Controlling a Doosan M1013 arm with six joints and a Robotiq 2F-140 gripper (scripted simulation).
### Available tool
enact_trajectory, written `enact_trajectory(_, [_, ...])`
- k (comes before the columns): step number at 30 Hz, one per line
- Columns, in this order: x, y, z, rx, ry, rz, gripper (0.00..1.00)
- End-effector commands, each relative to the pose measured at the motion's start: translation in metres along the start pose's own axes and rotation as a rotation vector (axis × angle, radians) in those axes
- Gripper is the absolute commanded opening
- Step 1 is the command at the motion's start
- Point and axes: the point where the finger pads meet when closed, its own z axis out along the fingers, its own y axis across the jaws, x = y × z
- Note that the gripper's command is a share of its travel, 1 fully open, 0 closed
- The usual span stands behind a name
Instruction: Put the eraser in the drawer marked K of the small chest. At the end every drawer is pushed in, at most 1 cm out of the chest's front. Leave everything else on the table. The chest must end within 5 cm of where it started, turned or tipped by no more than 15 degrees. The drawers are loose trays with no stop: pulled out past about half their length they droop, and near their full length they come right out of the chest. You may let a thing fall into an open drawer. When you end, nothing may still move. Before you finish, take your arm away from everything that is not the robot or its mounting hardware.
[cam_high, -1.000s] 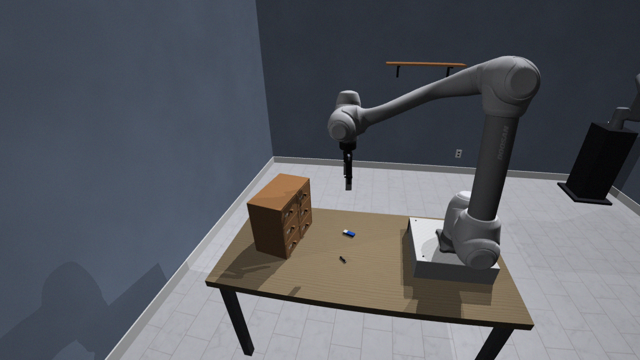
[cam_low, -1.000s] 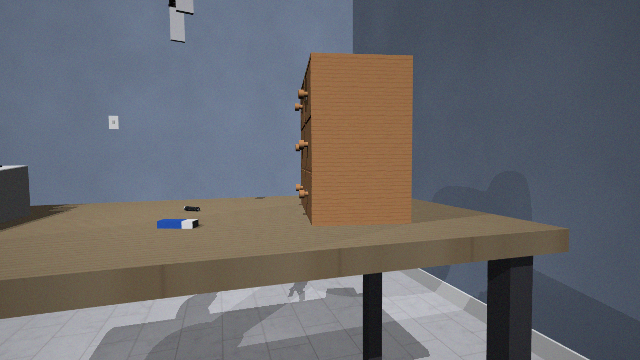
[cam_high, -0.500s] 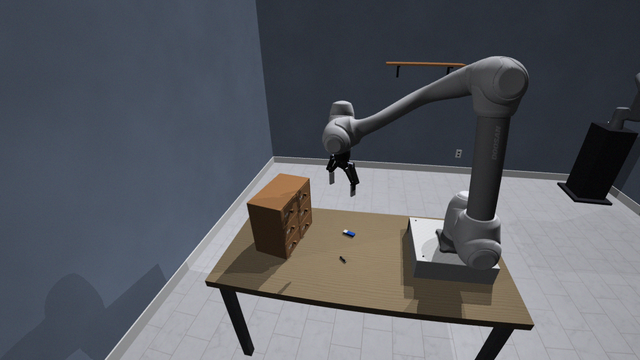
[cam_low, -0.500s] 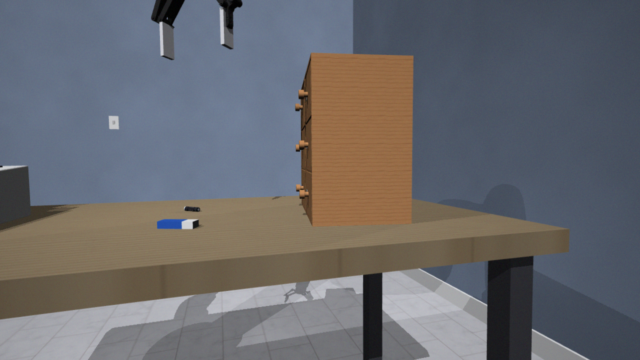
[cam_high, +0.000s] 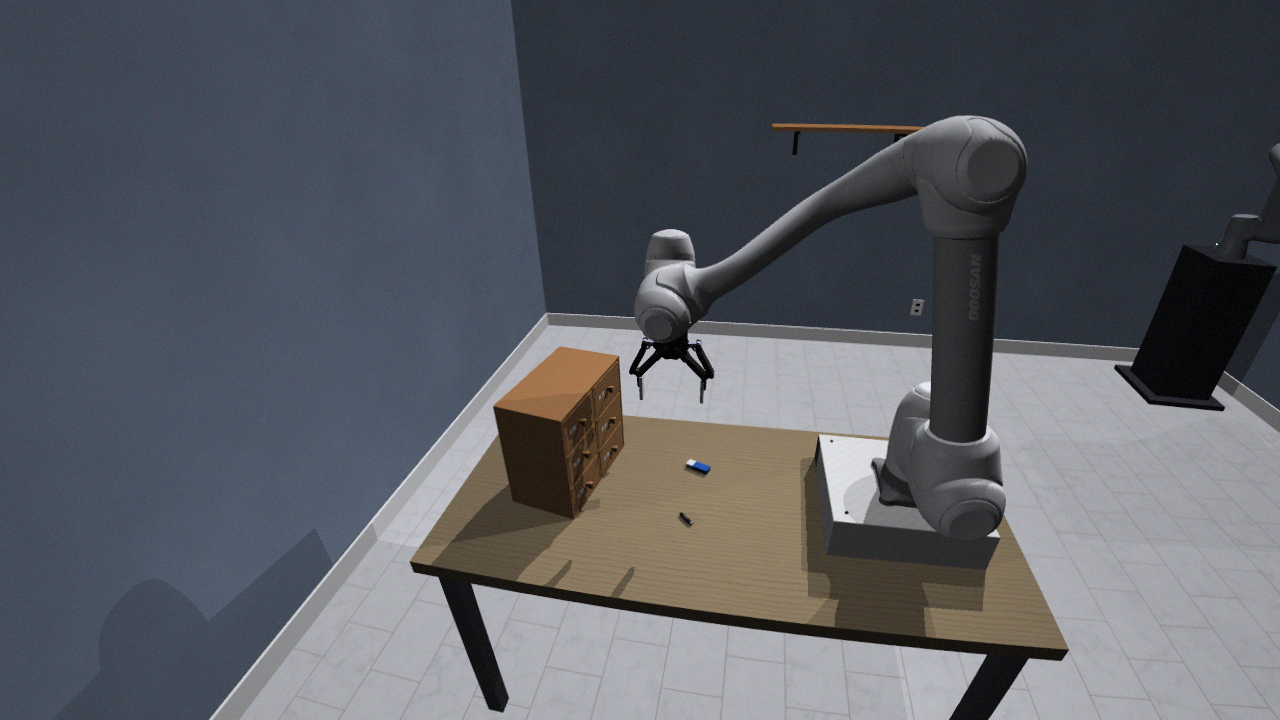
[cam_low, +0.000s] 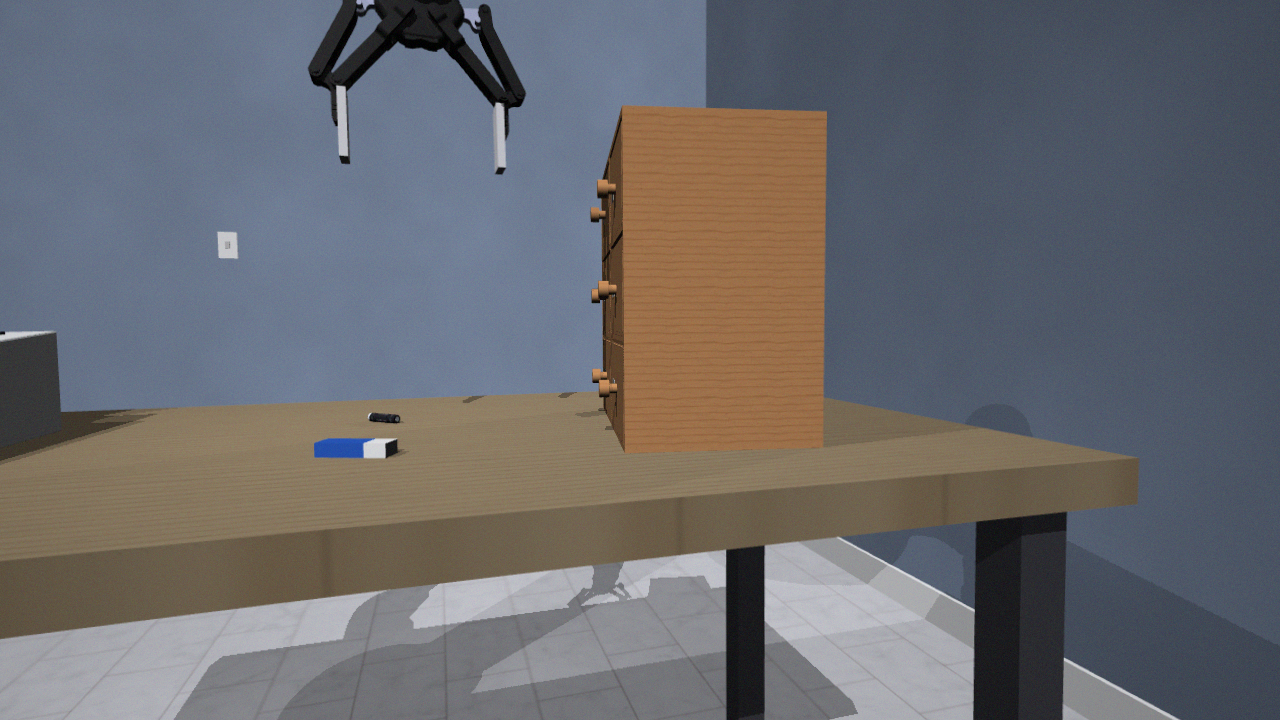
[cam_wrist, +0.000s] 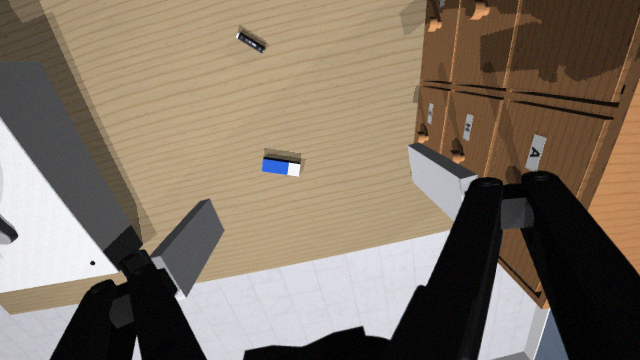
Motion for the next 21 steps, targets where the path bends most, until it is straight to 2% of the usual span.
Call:
enact_trajectory(1, [0.003,0.0073,0.0144,-0.007,0.013,-0.279,1.0])
enact_trajectory(5, [0.0043,0.01,0.0204,-0.011,0.008,-0.481,1.0])
enact_trajectory(7, [0.0043,0.01,0.0204,-0.011,0.008,-0.481,1.0])
enact_trajectory(8, [0.0045,0.0104,0.0213,-0.014,0.006,-0.628,1.0])
enact_trajectory(21, [0.0048,0.0115,0.0234,-0.032,0.031,-1.247,1.0])
